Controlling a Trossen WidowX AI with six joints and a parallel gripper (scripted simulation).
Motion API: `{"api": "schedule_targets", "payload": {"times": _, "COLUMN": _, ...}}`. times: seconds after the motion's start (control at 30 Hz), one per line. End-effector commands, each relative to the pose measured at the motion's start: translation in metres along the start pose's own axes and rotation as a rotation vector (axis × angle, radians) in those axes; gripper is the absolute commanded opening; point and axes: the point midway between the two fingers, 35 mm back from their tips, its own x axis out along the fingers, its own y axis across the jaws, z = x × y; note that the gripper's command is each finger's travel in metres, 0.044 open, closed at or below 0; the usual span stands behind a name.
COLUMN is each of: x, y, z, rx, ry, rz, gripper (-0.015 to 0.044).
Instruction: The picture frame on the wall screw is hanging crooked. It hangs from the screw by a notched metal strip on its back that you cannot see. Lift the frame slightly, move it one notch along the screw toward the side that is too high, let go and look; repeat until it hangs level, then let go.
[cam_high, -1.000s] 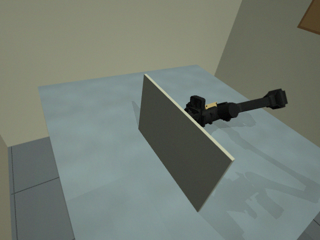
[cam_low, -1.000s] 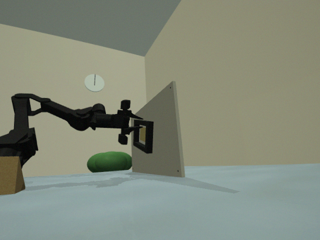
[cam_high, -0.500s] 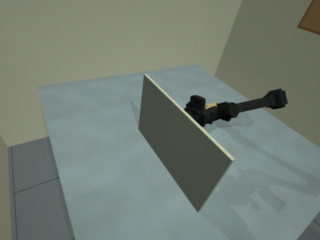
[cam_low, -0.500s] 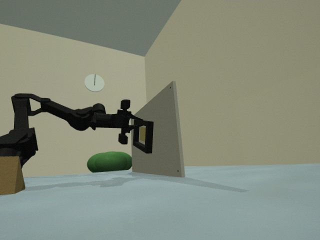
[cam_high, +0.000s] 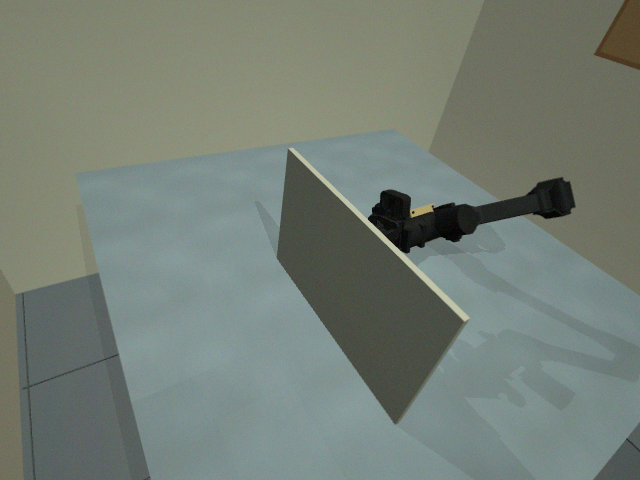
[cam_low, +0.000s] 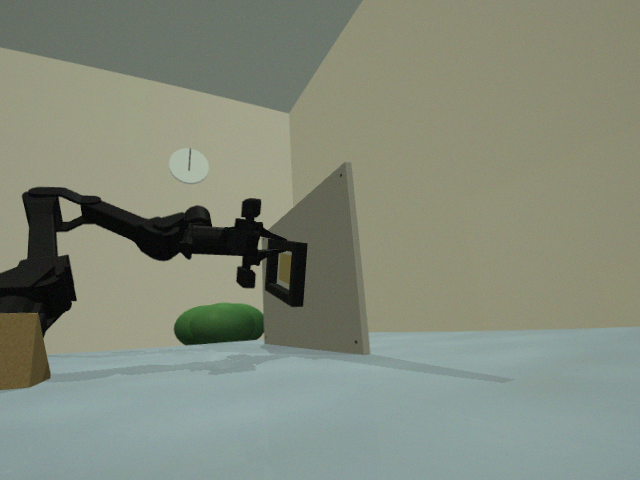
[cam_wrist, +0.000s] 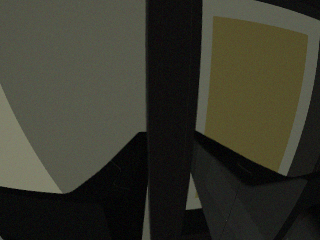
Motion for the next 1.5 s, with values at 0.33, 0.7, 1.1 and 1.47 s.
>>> {"api": "schedule_targets", "payload": {"times": 0.33, "x": 0.0000, "y": 0.0061, "z": 0.0002, "rx": -0.005, "ry": -0.002, "rz": 0.005, "gripper": 0.0000}}
{"api": "schedule_targets", "payload": {"times": 0.7, "x": 0.0000, "y": 0.0077, "z": 0.0002, "rx": -0.005, "ry": -0.002, "rz": 0.005, "gripper": 0.0000}}
{"api": "schedule_targets", "payload": {"times": 1.1, "x": 0.0000, "y": 0.0089, "z": 0.0002, "rx": -0.005, "ry": -0.002, "rz": 0.005, "gripper": 0.0000}}
{"api": "schedule_targets", "payload": {"times": 1.47, "x": 0.0000, "y": 0.0078, "z": 0.0002, "rx": -0.005, "ry": -0.002, "rz": 0.005, "gripper": 0.0000}}
